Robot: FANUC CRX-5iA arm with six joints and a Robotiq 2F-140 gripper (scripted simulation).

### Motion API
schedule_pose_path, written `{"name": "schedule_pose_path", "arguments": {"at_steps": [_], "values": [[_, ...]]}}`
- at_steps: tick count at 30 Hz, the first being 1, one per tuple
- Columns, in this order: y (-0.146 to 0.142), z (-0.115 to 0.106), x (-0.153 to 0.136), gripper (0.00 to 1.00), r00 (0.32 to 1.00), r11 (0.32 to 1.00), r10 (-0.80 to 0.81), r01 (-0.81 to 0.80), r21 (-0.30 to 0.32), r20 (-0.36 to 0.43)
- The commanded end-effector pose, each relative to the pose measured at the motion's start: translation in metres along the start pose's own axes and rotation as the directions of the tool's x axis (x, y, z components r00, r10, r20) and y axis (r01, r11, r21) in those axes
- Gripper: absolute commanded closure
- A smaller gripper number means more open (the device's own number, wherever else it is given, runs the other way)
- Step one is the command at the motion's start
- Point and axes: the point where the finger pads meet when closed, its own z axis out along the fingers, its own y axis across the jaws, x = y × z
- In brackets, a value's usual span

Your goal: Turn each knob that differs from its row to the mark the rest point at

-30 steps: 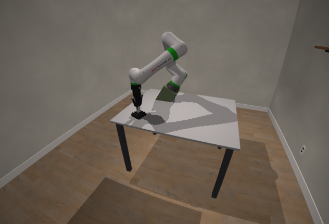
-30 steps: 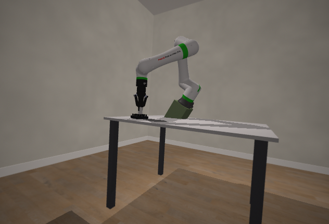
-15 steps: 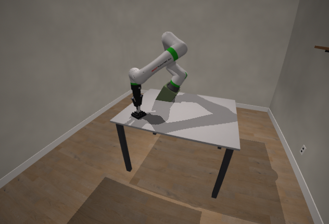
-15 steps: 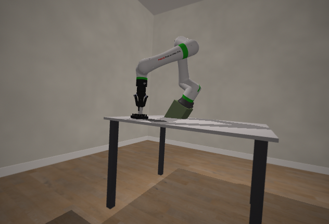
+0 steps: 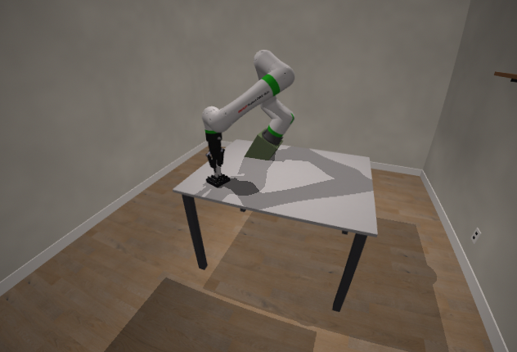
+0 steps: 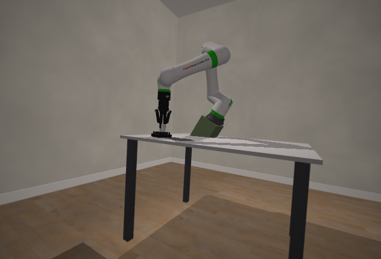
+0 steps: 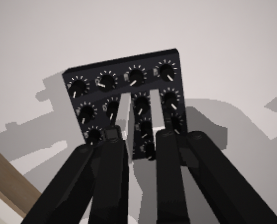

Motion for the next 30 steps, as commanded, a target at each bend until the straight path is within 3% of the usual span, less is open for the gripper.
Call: {"name": "schedule_pose_path", "arguments": {"at_steps": [1,18,30], "values": [[0.0,0.0,0.0,0.88,1.0,1.0,0.0,0.0,0.0,0.0],[0.0,-0.006,0.0,0.88,1.0,1.0,0.0,0.0,0.0,0.0],[0.0,-0.036,0.0,0.88,1.0,1.0,0.0,0.0,0.0,0.0]]}}
